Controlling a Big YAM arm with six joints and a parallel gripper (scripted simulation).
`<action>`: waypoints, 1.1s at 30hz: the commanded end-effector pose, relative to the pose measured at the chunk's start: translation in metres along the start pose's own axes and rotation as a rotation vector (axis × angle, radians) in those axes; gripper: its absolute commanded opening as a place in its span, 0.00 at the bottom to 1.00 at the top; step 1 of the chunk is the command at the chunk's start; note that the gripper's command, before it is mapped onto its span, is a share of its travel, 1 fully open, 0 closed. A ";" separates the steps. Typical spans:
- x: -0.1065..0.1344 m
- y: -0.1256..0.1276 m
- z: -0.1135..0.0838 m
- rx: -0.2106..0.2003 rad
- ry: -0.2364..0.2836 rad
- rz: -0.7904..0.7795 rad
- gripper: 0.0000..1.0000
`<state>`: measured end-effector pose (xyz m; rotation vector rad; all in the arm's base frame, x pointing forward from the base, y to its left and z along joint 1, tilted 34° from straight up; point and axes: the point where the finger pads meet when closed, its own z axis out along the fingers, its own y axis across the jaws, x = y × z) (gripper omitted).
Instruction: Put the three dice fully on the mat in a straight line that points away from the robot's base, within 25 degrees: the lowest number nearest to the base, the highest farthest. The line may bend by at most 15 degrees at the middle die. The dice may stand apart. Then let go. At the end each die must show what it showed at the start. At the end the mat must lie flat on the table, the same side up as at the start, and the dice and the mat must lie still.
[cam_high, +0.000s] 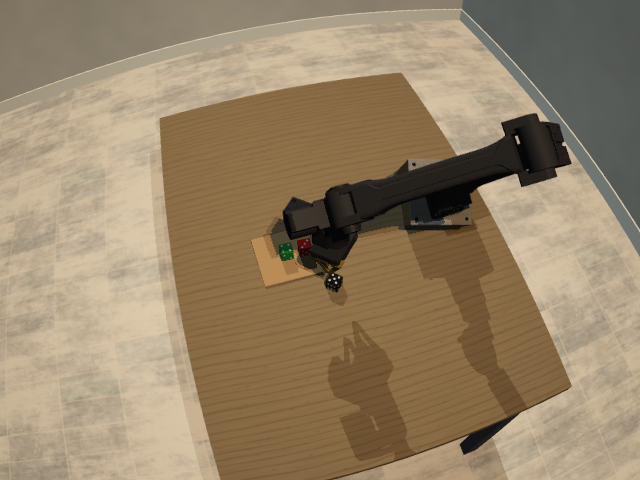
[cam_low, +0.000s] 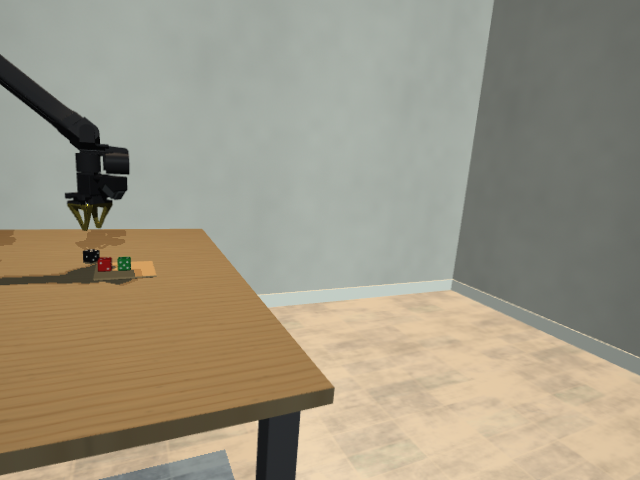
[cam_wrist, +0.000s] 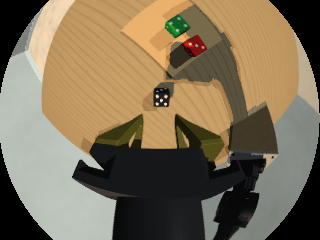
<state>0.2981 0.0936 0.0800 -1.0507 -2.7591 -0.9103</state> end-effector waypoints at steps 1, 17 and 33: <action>0.000 -0.002 0.008 0.012 0.005 0.009 0.45; 0.001 -0.003 0.029 0.012 0.006 0.010 0.45; 0.002 -0.003 0.048 0.012 0.006 0.010 0.45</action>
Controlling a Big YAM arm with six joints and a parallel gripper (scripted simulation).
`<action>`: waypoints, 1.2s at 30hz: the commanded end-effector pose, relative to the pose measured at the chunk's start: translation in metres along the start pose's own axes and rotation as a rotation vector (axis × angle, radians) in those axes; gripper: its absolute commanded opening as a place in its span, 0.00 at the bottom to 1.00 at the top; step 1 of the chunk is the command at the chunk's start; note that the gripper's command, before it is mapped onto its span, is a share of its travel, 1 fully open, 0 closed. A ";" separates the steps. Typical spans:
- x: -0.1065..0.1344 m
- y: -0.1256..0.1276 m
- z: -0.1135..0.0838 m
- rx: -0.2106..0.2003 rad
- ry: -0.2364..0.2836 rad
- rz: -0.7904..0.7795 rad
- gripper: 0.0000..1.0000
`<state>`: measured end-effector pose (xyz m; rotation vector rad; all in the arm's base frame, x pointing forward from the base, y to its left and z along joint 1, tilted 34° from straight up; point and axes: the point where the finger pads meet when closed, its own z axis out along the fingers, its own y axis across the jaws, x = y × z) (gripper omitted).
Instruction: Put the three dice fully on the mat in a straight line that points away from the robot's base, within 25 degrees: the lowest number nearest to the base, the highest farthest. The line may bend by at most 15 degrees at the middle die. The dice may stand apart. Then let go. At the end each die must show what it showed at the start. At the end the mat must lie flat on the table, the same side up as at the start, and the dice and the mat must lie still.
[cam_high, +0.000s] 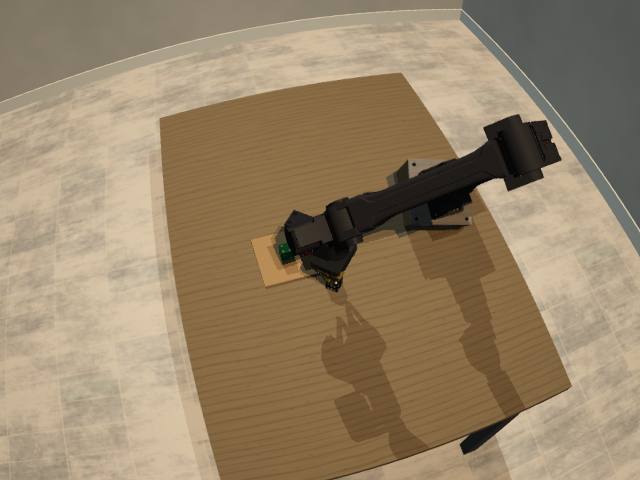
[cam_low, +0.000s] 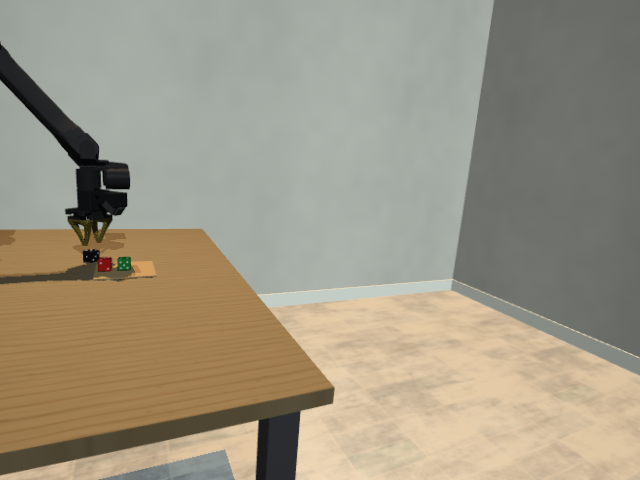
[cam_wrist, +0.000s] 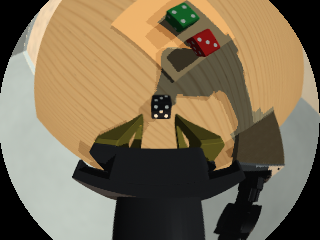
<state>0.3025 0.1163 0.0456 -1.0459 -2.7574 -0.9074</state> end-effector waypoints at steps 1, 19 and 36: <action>0.001 -0.002 0.008 0.009 0.003 0.011 0.45; 0.000 -0.003 0.012 0.010 0.003 0.014 0.45; 0.000 -0.003 0.012 0.010 0.003 0.014 0.45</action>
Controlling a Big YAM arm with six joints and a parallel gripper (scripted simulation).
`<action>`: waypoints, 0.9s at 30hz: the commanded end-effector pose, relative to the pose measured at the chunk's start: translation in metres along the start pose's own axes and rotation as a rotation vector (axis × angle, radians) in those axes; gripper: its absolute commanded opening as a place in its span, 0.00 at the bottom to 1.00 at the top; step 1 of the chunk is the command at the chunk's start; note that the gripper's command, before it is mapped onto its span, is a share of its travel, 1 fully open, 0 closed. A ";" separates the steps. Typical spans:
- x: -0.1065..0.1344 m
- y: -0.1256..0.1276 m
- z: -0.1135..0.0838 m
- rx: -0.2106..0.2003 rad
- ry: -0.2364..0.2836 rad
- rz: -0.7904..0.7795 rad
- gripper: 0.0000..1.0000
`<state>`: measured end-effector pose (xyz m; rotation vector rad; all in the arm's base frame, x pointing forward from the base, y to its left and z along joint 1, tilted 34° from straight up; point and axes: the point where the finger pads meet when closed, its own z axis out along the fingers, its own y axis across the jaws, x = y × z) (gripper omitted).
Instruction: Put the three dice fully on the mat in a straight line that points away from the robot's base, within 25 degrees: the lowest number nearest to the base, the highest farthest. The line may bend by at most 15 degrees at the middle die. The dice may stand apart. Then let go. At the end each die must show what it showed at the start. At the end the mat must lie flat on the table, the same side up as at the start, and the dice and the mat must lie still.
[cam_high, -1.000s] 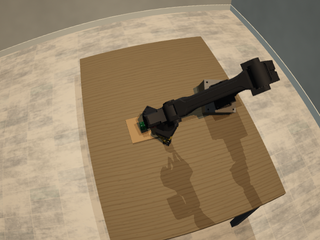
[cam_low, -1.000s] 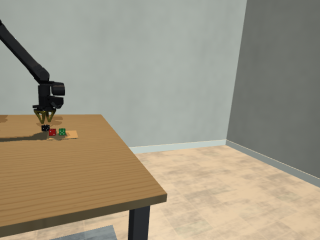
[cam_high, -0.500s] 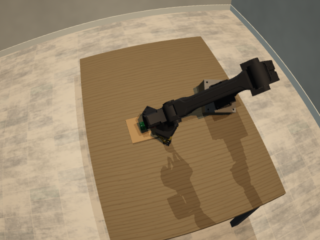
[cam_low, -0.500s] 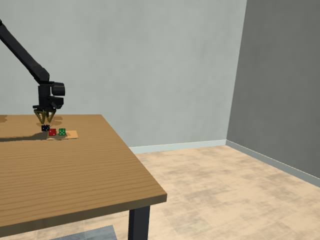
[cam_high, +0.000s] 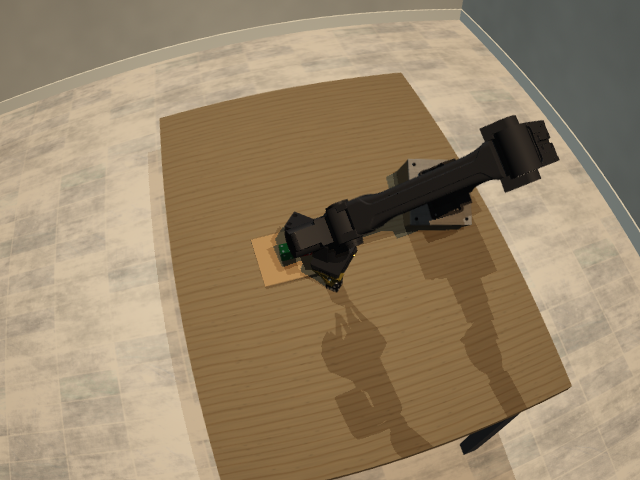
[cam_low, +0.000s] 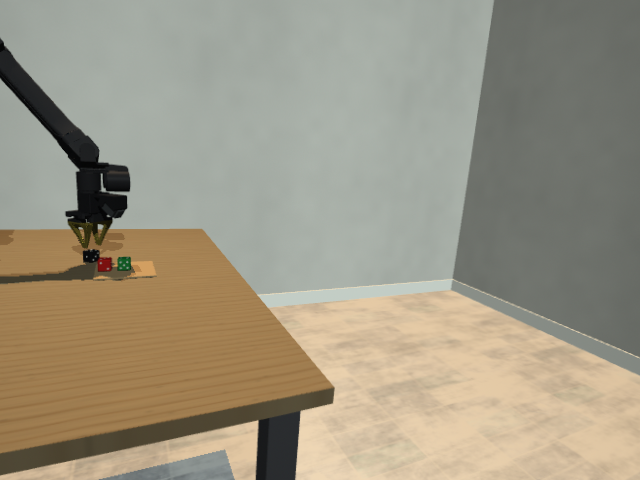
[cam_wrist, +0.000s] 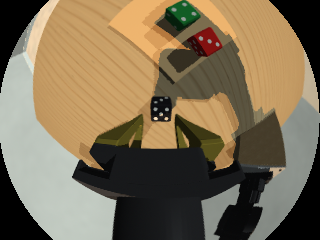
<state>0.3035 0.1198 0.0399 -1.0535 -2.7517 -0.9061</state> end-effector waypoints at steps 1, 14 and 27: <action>0.000 -0.003 0.005 0.010 0.002 0.008 0.45; 0.000 -0.003 0.005 0.010 0.002 0.008 0.45; -0.003 -0.006 0.003 0.005 -0.005 0.006 0.45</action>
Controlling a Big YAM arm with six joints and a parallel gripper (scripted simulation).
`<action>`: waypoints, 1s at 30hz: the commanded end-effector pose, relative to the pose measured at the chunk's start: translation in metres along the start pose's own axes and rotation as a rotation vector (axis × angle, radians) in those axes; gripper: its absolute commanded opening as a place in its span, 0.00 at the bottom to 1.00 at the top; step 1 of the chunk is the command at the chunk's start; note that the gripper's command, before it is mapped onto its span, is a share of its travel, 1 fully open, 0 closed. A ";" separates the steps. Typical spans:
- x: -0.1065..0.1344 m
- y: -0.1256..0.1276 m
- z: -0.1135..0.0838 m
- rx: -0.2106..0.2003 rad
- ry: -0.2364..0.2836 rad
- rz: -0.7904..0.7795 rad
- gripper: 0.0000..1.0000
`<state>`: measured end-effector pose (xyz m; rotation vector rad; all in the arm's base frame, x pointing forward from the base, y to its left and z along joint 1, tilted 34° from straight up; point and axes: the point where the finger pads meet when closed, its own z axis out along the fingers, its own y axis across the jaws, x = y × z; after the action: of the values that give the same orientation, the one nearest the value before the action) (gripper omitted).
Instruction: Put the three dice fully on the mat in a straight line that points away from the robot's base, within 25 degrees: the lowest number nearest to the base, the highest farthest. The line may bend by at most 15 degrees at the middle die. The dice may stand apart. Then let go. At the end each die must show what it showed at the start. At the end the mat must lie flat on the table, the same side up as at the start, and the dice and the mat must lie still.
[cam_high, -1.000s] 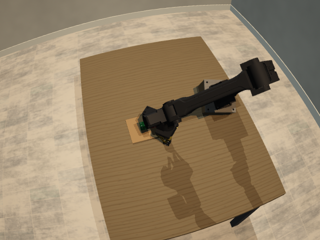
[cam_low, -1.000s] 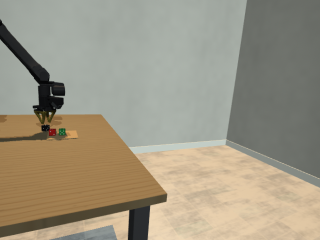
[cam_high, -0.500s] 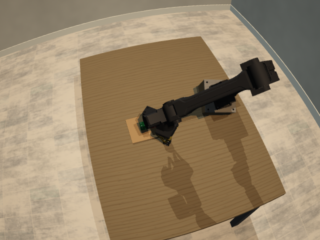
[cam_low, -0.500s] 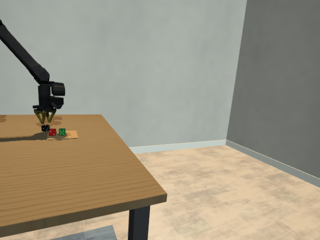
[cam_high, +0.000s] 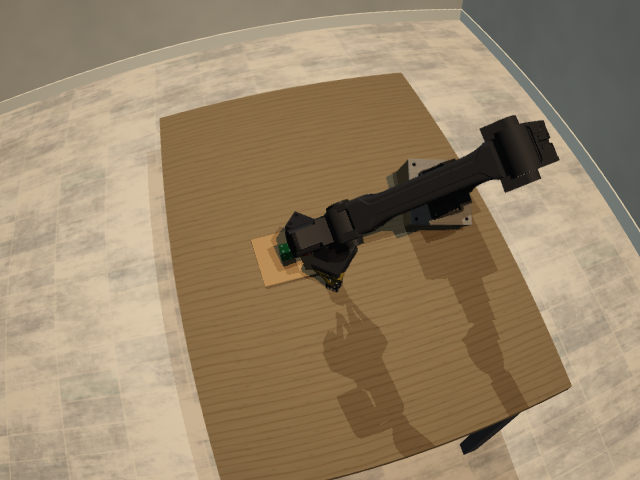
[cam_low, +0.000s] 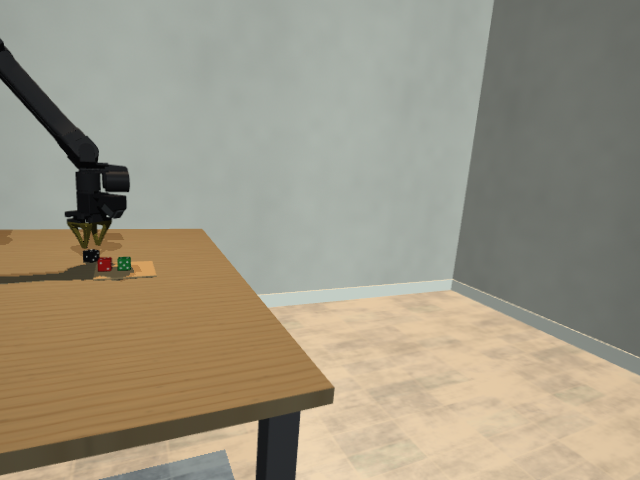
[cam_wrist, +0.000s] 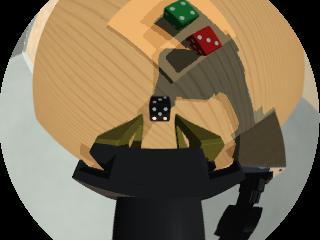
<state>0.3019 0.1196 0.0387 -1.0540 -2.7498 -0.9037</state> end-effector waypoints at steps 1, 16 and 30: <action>-0.005 -0.005 0.002 0.003 -0.007 0.005 0.45; -0.006 -0.003 0.000 0.000 -0.010 0.004 0.45; -0.006 -0.003 0.000 0.000 -0.010 0.004 0.45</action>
<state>0.3000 0.1194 0.0373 -1.0542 -2.7474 -0.9005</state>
